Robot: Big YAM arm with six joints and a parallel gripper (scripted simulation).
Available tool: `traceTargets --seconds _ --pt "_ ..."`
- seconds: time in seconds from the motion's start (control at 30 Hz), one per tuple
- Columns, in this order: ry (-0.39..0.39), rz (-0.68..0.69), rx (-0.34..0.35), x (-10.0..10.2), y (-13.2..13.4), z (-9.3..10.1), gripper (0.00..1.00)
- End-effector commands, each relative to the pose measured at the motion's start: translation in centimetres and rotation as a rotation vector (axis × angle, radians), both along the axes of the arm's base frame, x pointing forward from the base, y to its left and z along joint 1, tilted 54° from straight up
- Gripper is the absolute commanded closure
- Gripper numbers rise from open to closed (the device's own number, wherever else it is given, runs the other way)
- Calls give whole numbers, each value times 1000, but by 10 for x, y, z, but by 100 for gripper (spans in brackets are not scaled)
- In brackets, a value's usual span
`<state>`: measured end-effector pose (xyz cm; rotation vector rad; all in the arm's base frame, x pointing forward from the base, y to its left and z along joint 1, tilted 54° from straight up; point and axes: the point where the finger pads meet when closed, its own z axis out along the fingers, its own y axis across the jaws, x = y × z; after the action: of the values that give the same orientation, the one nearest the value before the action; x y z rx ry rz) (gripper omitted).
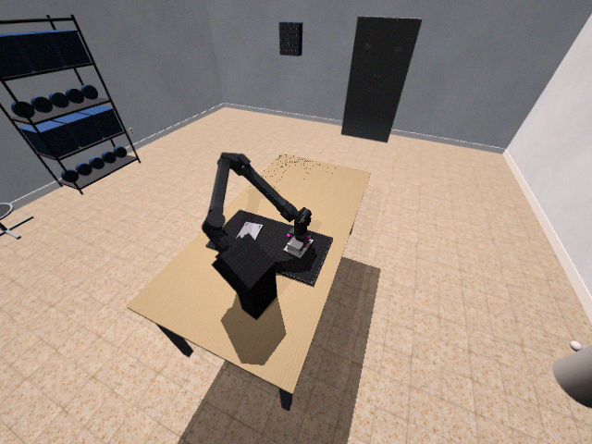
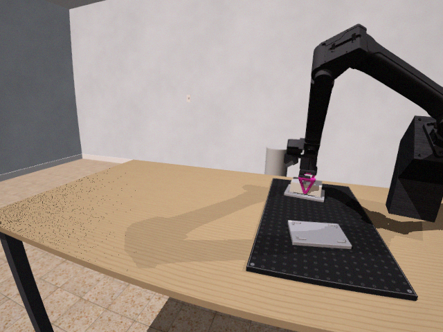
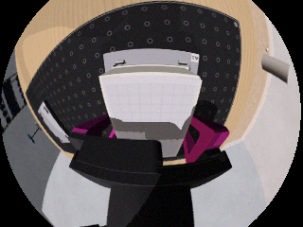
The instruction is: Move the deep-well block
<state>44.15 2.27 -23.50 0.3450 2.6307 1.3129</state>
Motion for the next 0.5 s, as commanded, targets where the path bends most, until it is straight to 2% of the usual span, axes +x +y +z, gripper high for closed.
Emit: traceTargets --seconds 0.0,0.47 --pt "-7 2 -4 5 3 -2 100" --pt "-8 3 -4 6 5 -3 100"
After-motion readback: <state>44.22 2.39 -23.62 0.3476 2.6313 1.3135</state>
